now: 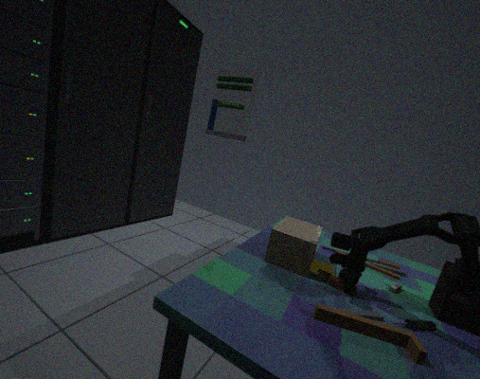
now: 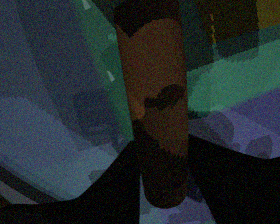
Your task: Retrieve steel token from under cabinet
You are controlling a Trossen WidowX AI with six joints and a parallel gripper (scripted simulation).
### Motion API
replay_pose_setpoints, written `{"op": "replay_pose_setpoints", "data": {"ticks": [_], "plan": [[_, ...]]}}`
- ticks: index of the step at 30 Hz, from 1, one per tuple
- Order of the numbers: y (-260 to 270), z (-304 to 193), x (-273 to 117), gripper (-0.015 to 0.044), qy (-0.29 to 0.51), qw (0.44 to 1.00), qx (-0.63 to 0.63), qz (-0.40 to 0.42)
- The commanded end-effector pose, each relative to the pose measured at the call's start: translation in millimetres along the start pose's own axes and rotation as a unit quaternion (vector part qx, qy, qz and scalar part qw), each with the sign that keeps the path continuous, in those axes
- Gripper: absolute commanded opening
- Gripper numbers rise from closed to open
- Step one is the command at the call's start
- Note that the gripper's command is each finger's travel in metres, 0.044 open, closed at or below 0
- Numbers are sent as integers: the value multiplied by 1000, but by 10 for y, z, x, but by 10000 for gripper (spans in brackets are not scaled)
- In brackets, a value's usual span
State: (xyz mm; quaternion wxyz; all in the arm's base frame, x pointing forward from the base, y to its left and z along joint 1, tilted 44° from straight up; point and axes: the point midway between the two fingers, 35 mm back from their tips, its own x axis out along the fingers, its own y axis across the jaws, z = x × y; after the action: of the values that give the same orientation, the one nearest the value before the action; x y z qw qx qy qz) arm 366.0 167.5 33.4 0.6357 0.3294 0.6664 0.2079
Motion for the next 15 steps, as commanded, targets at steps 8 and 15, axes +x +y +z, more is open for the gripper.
{"op": "replay_pose_setpoints", "data": {"ticks": [8, 15], "plan": [[-4, 125, -2, 0, -2, 1000, -2, 0], [-9, 195, -3, 0, -2, 1000, -3, 0]]}}
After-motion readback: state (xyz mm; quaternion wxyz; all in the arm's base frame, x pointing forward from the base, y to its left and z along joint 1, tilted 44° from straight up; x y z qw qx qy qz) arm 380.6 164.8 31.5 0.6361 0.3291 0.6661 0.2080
